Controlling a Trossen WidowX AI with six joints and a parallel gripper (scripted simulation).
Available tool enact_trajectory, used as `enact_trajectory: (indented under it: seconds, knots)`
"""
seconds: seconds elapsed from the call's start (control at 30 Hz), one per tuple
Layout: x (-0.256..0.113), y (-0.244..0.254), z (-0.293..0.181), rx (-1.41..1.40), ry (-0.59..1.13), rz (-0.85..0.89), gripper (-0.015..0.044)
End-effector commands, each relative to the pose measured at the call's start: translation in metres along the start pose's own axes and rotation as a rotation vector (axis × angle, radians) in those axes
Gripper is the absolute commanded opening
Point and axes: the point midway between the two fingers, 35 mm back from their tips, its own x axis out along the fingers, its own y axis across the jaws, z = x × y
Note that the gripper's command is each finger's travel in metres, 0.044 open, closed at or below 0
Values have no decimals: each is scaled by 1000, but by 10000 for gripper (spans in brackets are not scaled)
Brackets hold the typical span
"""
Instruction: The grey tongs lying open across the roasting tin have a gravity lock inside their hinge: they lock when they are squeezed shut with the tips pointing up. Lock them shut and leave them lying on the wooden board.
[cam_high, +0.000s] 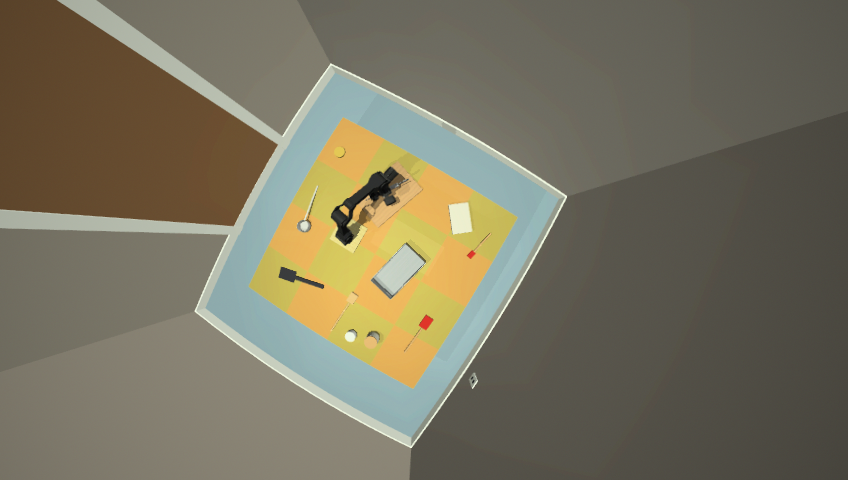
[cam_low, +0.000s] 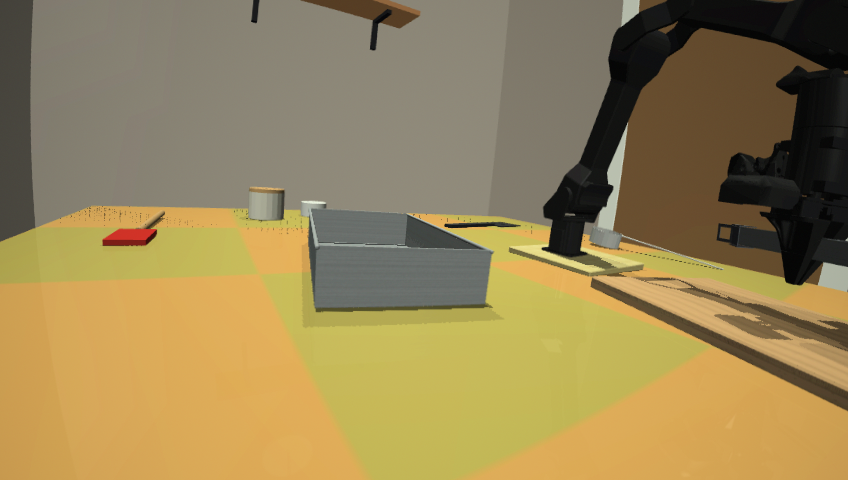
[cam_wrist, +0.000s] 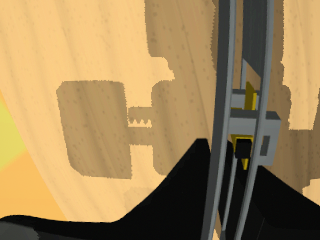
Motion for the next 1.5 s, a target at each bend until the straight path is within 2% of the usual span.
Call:
enact_trajectory:
  seconds: [0.0, 0.33, 1.07, 1.23, 1.47]
  knots:
    - [5, 0, 0, -1, 2, -4, -150]
    - [14, 1, 2, -1, 2, -4, -150]
    - [14, 1, 3, 1, -2, 1, 427]
    - [2, 2, 13, 1, -3, 1, 440]
    - [-60, 16, 80, 0, -6, -1, 440]
